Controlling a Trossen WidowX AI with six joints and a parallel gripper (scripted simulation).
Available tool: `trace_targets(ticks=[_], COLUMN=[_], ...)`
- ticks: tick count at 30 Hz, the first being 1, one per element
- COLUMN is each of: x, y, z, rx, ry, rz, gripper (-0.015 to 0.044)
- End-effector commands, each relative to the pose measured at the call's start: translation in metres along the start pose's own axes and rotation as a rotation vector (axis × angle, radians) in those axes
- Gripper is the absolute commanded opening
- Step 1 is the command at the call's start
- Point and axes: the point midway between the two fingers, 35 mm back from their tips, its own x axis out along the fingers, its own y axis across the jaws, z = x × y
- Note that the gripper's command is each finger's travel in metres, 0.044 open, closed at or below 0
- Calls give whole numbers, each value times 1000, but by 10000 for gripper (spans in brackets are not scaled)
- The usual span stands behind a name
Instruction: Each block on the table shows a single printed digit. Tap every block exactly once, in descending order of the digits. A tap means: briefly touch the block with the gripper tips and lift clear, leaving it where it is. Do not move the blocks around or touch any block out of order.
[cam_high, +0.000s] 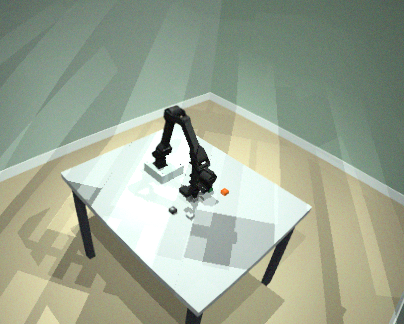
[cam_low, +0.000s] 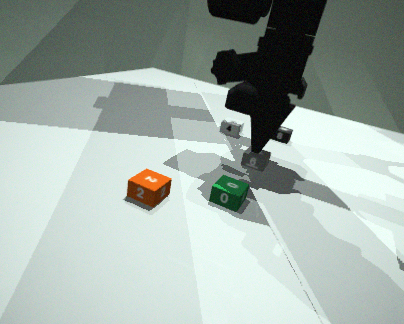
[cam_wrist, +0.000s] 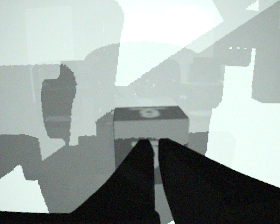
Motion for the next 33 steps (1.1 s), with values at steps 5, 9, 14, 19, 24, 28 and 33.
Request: trace_targets(ticks=[5, 9, 14, 19, 24, 28, 33], x=[-23, -27, -67, -108, -109, -112, -110], y=[0, 0, 0, 0, -5, -43, -93], z=[-1, -2, 2, -1, 6, 40, 72], rx=[4, 5, 1, 5, 5, 5, 5], ry=[8, 9, 5, 9, 8, 5, 2], rz=[-1, -1, -2, -1, -1, -5, -10], gripper=[20, 20, 20, 20, 20, 20, 20])
